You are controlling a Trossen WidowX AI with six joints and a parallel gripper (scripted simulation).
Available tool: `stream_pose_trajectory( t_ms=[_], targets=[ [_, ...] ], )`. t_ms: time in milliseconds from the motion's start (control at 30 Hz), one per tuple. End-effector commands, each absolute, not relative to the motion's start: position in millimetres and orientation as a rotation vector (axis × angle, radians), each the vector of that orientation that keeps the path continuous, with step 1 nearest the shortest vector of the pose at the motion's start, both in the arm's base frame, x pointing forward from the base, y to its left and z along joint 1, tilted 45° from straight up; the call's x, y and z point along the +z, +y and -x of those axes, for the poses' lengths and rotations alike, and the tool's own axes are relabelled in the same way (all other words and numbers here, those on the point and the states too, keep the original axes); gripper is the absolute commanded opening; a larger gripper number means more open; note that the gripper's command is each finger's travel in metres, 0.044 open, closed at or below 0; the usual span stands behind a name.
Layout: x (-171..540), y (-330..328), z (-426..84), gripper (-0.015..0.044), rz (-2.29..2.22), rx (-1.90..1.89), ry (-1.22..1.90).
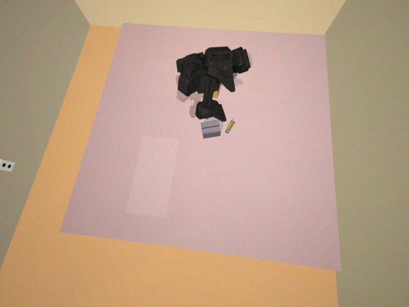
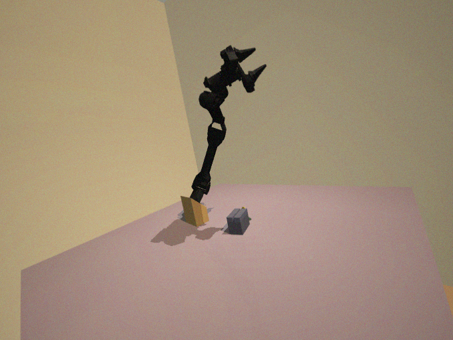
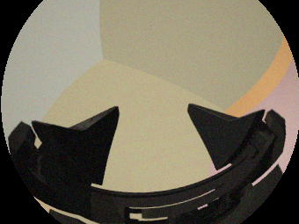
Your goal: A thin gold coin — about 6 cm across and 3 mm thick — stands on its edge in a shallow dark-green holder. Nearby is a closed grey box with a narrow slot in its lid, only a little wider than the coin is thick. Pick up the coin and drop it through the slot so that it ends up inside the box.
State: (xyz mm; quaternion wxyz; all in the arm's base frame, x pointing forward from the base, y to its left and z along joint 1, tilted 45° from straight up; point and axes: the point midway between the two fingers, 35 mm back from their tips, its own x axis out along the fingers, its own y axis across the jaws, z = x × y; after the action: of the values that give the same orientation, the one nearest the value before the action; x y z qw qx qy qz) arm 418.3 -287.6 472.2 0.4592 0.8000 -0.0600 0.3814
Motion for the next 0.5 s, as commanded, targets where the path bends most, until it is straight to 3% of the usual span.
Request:
stream_pose_trajectory(
  t_ms=[0,267,467],
  targets=[
    [471.7,-287.4,-419.7,0.0374,-1.971,0.932,-0.15],
    [432.1,-262.5,-475.6,0.0164,-1.969,0.582,-0.131],
    [379.1,-222.4,-501.9,0.0161,-1.892,0.317,0.018]
  ],
)
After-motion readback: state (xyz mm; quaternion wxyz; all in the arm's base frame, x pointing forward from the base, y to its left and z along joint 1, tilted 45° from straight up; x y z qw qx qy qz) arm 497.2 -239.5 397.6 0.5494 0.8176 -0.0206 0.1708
